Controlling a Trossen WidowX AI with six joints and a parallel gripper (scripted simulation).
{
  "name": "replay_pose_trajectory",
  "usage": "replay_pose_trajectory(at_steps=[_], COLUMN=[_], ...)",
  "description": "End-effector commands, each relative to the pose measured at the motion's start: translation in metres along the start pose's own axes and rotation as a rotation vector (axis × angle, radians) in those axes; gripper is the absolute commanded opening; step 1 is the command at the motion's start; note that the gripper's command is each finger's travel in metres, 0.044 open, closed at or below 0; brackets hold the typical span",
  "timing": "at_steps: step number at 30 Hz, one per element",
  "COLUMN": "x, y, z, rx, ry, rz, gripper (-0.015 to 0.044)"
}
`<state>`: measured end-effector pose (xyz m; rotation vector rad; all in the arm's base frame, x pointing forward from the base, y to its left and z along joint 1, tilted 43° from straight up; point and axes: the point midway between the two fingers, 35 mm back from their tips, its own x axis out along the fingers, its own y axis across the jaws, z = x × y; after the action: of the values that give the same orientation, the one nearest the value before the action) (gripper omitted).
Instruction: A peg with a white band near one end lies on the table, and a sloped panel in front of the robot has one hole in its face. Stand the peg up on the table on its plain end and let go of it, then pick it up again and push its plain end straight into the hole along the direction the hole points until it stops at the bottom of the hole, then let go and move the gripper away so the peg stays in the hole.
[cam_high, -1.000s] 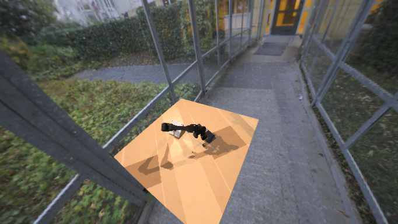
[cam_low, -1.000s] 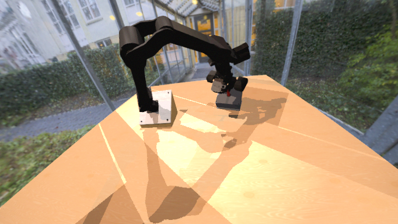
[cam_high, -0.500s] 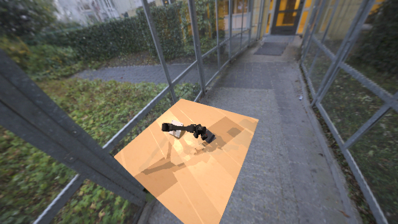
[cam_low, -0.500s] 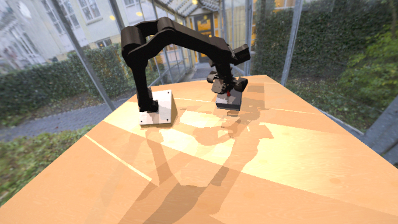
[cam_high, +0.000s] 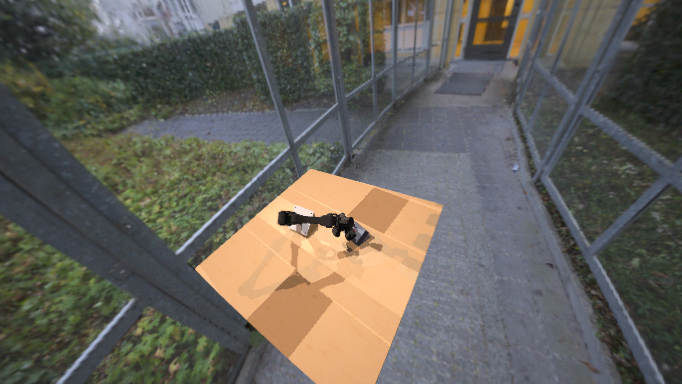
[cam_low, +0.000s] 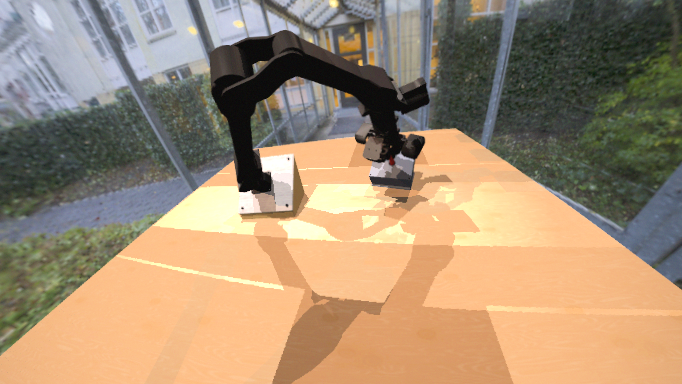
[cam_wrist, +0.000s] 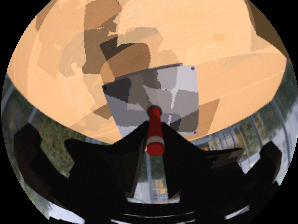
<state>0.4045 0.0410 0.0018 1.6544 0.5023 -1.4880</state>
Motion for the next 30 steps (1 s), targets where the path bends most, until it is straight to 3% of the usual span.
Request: replay_pose_trajectory(at_steps=[1,30], x=[0.0045,0.0135], y=[-0.0018,-0.0022], z=[-0.0005,-0.0001], rx=[-0.006,-0.006], ry=[-0.001,-0.001], rz=[-0.006,-0.006], gripper=[0.0000,0.0000])
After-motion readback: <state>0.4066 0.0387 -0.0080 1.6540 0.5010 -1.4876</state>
